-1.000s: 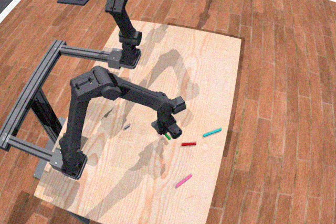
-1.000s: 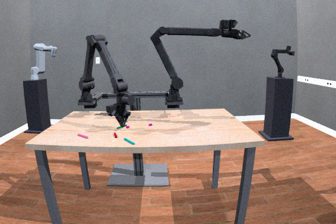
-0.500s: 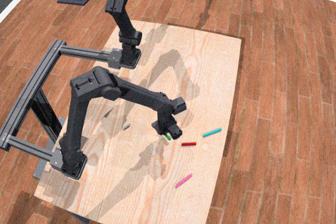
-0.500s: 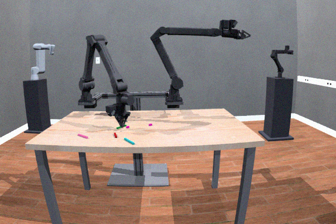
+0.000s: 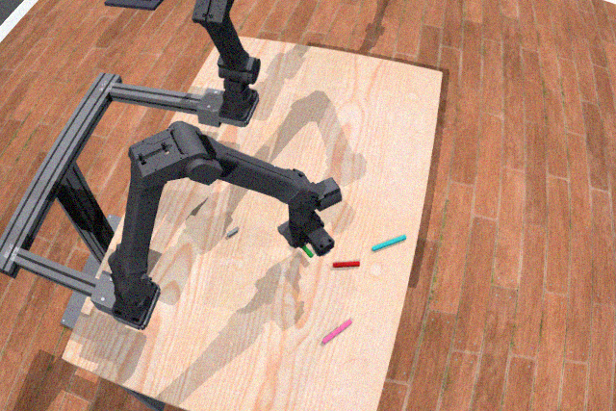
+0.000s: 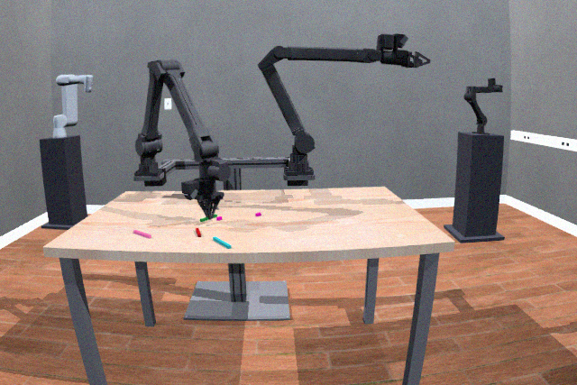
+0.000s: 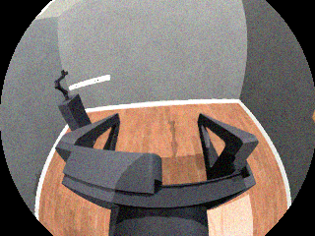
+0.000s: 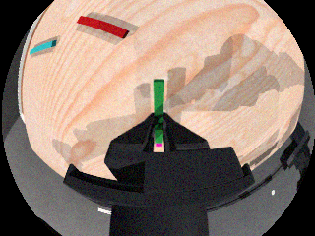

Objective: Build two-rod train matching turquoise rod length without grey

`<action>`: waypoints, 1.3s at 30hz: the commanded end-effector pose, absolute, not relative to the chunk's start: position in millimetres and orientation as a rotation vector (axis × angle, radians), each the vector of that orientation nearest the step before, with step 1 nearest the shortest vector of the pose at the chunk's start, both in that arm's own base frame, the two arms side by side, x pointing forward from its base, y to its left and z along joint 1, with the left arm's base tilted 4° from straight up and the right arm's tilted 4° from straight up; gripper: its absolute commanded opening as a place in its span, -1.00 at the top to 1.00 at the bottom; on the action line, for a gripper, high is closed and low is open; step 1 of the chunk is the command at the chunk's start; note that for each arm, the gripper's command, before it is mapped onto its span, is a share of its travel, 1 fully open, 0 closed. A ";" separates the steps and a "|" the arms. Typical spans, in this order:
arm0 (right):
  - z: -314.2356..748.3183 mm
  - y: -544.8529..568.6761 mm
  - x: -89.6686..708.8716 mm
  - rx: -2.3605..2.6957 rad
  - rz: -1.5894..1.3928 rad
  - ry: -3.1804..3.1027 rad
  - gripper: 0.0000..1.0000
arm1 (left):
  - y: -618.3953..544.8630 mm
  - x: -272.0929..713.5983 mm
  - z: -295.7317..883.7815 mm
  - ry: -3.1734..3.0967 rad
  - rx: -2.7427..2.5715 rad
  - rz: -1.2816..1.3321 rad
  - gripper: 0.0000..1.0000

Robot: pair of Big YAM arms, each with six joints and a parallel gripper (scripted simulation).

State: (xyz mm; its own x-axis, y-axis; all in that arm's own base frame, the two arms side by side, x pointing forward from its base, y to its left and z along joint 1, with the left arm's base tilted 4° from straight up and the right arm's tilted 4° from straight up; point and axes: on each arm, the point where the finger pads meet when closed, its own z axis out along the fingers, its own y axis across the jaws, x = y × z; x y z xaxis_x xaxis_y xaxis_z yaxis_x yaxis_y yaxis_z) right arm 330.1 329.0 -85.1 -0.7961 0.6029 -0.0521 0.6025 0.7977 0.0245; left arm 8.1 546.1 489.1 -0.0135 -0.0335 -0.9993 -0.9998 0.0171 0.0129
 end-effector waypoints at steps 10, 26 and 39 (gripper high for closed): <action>-87.0 333.0 345.0 0.986 0.048 2.907 0.91 | 541.9 4.9 504.6 1.207 -1.197 1.207 -1.00; -93.3 331.9 344.6 0.986 0.049 2.907 0.91 | 541.9 4.9 504.6 1.207 -1.197 1.207 -1.00; -93.4 331.9 344.6 0.986 0.049 2.907 0.91 | 541.9 4.9 504.6 1.207 -1.197 1.207 -1.00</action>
State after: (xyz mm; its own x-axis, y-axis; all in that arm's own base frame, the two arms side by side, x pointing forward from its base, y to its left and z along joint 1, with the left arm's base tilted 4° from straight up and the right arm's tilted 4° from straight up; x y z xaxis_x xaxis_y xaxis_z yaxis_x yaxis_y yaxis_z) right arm 331.2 329.7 -96.8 -0.7960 0.6030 -0.0524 0.6025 0.7977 0.0268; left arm 8.1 546.1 489.1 -0.0135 -0.0335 -0.9993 -0.9998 0.0171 0.0129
